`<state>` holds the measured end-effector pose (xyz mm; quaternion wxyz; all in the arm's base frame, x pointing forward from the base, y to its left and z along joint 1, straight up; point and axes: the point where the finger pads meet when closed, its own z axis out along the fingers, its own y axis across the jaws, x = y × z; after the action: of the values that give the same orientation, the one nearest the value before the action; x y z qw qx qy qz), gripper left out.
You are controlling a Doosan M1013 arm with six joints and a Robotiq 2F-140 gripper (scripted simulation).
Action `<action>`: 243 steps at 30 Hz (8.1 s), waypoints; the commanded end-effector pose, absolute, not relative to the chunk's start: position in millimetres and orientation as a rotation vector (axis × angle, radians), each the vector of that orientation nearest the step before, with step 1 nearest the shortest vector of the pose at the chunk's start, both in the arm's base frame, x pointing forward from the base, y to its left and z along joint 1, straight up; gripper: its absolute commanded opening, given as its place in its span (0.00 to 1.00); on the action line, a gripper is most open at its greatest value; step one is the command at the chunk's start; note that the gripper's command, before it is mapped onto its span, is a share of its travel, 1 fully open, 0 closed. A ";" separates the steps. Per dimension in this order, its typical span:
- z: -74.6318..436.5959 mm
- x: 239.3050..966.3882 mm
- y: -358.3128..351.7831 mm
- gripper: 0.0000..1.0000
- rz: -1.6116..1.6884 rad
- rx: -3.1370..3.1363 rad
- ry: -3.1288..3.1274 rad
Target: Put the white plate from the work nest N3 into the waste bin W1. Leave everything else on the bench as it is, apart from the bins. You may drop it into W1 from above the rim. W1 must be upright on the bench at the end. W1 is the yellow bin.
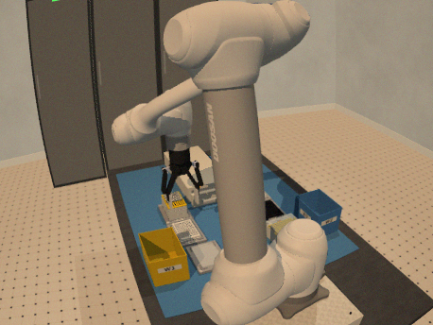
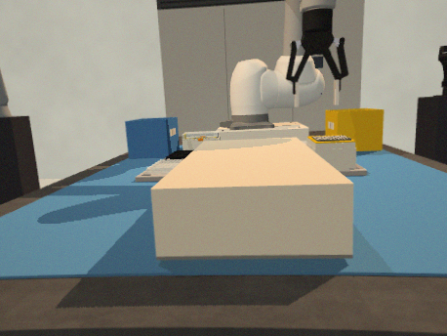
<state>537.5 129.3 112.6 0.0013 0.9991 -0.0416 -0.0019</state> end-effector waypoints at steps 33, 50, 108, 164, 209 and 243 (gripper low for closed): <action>110.8 540.9 131.8 0.70 -0.002 3.135 -0.133; 90.8 540.9 131.7 0.70 -0.002 3.135 -0.133; 21.4 540.8 131.4 0.70 -0.002 3.135 -0.133; 4.1 540.8 131.3 0.70 -0.002 3.135 -0.133; -15.9 540.8 131.2 0.70 -0.002 3.135 -0.133; -15.9 540.8 131.2 0.70 -0.002 3.135 -0.133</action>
<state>545.0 130.6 -11.1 0.0003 0.9991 -0.0416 0.0031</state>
